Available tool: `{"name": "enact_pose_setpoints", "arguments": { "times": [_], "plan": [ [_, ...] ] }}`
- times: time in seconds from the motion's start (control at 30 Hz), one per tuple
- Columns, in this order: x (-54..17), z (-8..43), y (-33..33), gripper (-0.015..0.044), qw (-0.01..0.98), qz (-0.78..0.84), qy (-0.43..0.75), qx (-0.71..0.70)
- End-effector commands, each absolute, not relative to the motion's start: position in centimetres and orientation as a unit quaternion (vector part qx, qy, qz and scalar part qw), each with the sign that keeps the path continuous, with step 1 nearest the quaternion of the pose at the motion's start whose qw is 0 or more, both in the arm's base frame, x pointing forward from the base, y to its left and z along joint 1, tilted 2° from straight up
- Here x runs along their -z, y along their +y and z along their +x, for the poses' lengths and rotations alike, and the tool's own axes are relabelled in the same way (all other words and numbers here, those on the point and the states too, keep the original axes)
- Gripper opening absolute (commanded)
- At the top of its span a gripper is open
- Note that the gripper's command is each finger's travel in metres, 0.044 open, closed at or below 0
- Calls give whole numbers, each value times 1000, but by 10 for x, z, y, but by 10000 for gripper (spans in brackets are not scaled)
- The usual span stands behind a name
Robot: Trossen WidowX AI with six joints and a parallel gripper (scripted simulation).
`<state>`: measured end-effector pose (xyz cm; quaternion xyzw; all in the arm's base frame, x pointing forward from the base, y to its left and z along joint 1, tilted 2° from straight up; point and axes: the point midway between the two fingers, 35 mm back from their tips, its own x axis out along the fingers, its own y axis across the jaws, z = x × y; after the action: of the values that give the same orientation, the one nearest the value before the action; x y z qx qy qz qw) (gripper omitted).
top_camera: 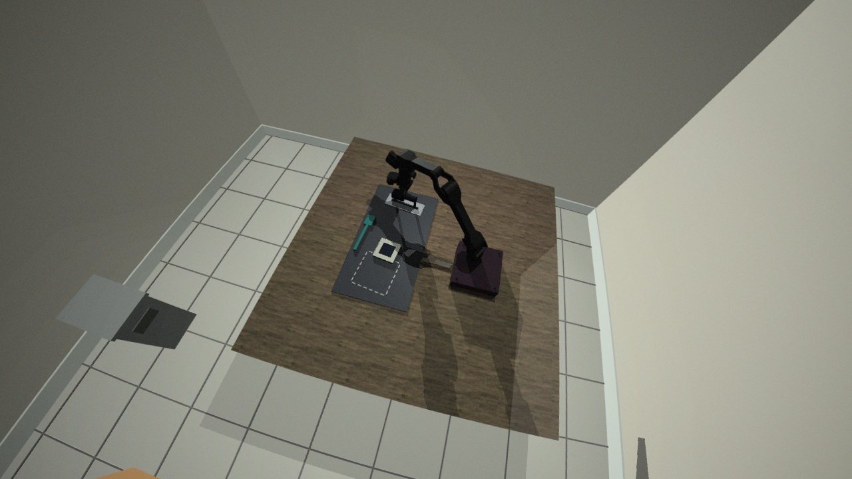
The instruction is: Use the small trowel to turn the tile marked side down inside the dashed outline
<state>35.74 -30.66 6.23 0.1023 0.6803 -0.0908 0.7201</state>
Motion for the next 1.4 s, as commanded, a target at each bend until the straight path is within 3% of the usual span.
{"name": "enact_pose_setpoints", "arguments": {
  "times": [0.0, 0.2, 0.47, 1.37],
  "plan": [
    [-61, 356, -307, 170, 719, 104, 681, 93],
    [-61, 356, -307, 130, 719, 104, 681, 93],
    [-61, 356, -307, 130, 718, 111, 680, 100],
    [-61, 356, -307, 130, 620, 378, 590, 353]
  ]
}}
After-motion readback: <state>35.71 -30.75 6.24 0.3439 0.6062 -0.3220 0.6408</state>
